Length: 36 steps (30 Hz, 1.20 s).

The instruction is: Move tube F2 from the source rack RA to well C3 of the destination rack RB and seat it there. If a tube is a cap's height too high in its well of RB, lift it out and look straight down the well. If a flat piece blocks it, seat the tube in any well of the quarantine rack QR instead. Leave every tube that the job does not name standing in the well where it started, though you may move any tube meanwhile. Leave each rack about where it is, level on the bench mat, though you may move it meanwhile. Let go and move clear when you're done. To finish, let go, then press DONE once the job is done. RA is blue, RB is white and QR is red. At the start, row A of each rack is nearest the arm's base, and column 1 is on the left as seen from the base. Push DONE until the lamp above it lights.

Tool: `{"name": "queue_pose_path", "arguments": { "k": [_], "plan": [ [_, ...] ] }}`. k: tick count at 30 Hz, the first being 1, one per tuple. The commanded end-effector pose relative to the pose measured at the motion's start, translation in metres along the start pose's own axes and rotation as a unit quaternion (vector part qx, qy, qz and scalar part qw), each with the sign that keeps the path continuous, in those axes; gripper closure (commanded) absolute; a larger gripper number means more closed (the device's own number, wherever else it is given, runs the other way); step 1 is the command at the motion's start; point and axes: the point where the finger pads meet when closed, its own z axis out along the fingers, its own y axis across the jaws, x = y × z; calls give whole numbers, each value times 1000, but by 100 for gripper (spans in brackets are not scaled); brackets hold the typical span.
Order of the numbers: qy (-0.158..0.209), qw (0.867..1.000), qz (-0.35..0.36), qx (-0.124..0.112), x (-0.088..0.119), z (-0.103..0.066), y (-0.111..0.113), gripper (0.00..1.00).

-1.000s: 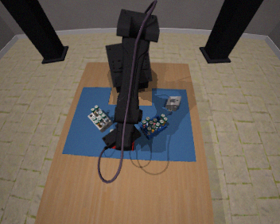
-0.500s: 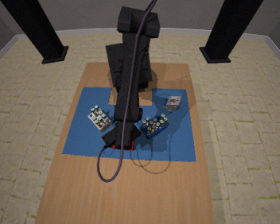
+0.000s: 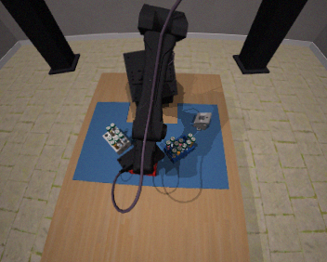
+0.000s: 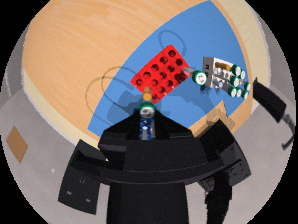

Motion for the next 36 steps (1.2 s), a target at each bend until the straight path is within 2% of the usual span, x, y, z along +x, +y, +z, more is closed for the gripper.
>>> {"name": "queue_pose_path", "arguments": {
  "k": [1, 36],
  "plan": [
    [-15, 1000, -2, -12, -9, -17, 7, 100],
    [-15, 1000, -3, -12, -6, -48, 6, 100]
  ]
}}
